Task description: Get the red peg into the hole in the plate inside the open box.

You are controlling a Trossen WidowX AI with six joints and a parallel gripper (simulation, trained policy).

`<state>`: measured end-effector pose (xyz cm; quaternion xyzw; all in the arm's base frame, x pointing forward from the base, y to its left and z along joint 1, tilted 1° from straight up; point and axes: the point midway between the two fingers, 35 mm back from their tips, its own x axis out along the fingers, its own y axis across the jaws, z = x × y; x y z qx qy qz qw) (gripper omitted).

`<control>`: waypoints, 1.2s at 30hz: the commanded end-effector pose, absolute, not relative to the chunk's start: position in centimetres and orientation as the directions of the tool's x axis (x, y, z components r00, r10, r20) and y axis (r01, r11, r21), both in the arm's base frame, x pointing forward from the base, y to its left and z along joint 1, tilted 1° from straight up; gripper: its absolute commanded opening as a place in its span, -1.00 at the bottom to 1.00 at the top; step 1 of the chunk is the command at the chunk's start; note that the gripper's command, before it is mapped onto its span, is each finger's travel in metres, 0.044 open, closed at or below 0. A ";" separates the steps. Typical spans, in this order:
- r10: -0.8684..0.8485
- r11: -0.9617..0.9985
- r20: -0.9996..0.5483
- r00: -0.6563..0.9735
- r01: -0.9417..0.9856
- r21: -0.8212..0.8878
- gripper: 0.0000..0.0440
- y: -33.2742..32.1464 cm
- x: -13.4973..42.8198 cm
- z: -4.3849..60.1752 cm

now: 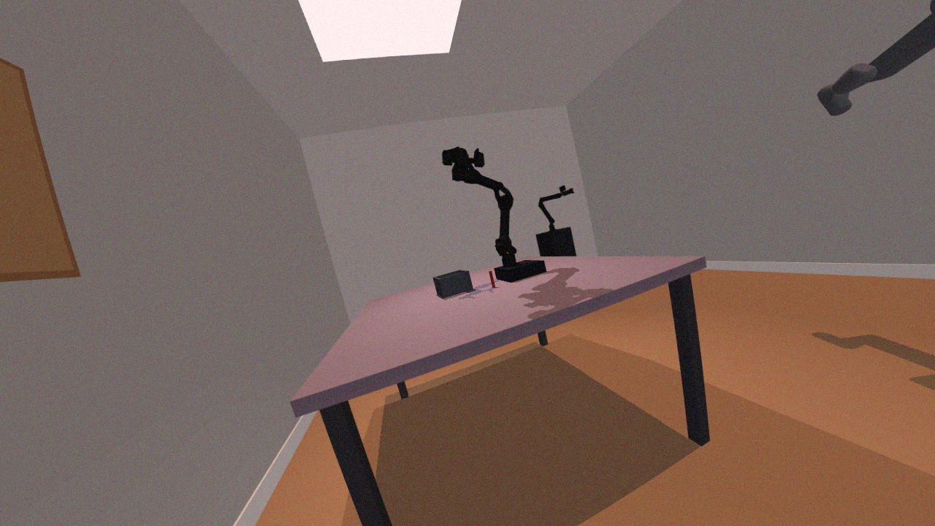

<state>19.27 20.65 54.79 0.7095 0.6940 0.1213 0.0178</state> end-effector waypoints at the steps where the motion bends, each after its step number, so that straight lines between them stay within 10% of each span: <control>1: 0.987 -0.043 0.158 0.016 0.985 0.168 0.91 20.7 19.3 54.9; 36: 0.951 -0.028 0.131 0.279 0.503 -0.864 1.00 25.2 23.2 49.1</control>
